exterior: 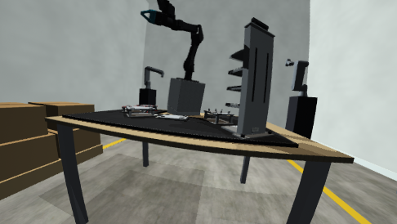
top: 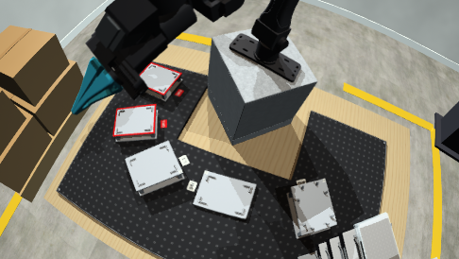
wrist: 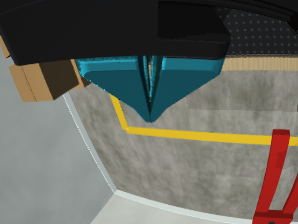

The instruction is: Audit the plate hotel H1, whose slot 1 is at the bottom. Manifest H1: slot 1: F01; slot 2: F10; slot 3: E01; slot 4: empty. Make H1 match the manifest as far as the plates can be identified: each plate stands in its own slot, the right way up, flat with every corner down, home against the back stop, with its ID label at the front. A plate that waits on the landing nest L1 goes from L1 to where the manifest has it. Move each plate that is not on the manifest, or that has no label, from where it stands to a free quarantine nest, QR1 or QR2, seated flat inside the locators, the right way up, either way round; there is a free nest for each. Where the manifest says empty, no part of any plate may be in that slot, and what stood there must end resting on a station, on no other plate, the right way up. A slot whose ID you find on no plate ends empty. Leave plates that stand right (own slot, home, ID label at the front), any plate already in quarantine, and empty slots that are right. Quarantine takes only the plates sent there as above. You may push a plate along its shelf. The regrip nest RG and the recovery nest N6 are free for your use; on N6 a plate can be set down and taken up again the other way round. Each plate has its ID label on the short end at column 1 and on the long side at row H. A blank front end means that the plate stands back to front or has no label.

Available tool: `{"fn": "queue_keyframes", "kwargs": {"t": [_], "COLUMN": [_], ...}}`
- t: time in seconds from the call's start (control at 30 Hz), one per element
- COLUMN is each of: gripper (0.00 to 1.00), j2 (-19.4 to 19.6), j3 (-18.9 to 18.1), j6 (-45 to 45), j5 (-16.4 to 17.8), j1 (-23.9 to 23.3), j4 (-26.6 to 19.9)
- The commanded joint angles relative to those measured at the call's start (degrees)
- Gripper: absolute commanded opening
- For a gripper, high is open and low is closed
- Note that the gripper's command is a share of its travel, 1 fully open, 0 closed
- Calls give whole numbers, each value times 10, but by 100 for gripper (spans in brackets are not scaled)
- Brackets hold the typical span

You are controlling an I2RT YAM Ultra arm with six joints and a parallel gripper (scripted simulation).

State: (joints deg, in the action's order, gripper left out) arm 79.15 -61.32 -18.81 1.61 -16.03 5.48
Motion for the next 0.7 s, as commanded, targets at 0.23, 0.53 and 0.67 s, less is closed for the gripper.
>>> {"fn": "queue_keyframes", "kwargs": {"t": [0.23, 0.53, 0.67], "gripper": [0, 0, 0], "j2": [13, 25, 42], "j3": [-13, -1, -36], "j6": [13, 19, 22], "j5": [10, 8, 27], "j1": [10, 22, 21], "j4": [-41, -46, -118]}}
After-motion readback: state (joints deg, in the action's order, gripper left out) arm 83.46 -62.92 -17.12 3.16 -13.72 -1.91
